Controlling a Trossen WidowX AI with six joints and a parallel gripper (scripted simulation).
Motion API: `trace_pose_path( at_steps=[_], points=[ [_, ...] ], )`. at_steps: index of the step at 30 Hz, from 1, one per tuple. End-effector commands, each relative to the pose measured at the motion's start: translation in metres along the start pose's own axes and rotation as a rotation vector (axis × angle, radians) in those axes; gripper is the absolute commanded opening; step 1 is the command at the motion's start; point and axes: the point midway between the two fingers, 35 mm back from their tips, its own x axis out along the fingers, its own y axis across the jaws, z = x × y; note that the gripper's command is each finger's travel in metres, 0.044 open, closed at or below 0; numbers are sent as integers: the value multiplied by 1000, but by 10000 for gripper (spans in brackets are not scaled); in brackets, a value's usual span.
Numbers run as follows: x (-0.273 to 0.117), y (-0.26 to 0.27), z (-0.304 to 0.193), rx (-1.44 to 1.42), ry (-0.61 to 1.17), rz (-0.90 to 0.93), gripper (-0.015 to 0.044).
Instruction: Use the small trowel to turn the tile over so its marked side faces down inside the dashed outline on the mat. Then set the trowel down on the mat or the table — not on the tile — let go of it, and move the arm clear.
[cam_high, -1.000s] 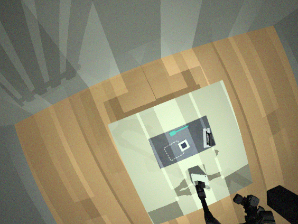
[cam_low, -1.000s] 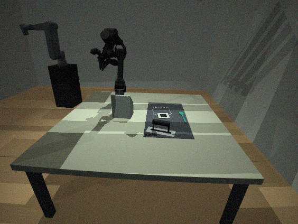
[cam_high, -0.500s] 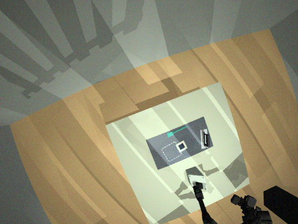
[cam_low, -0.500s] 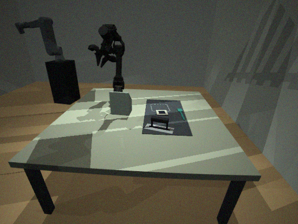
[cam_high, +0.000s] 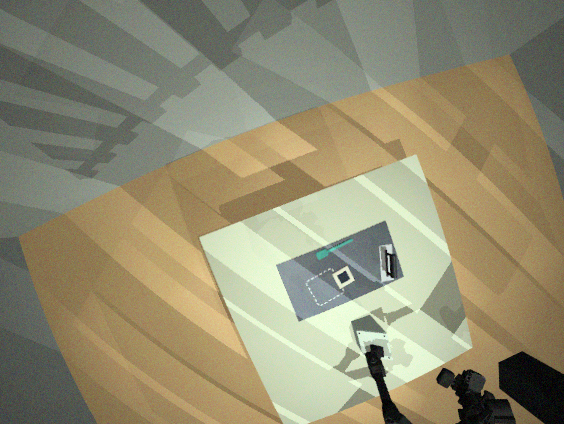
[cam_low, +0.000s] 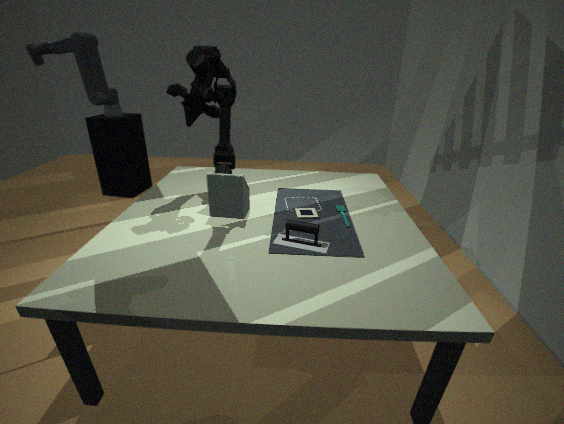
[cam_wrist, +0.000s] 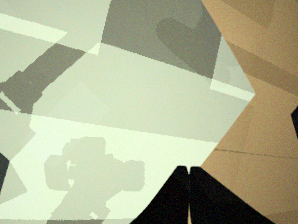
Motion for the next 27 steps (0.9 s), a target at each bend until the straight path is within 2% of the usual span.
trace_pose_path(
  at_steps=[1,8,15,19,23,27],
  points=[
    [0,0,0,0,0,0,0],
    [0,0,0,0,0,0,0],
    [1,2,5,-11,-2,2,179],
    [8,20,40,-92,-18,22,270],
    [16,39,72,-153,-36,48,270],
    [33,78,124,-236,-67,109,270]
  ],
)
